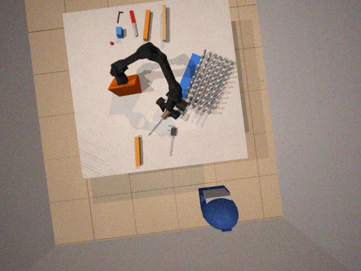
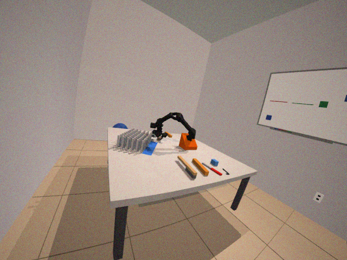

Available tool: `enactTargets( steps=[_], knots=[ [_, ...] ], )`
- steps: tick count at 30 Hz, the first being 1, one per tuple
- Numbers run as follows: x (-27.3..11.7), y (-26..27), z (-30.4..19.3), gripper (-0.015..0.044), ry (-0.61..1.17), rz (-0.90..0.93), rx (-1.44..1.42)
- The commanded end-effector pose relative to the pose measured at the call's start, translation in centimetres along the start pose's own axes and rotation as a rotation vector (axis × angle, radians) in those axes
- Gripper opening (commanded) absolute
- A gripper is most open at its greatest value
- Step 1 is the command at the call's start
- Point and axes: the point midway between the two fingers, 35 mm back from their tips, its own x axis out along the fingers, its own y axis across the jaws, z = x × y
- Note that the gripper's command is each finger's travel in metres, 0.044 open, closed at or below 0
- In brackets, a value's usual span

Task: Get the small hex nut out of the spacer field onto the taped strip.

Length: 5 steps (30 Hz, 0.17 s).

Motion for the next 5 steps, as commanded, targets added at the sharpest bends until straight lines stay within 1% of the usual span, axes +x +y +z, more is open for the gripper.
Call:
enactTargets(
  steps=[1,5],
  knots=[
    [-0.03,0.0,0.0,0.0341,0.0,0.0,-0.001],
    [-0.03,0.0,0.0,0.044,0.0,0.0,-0.001]
  ],
)
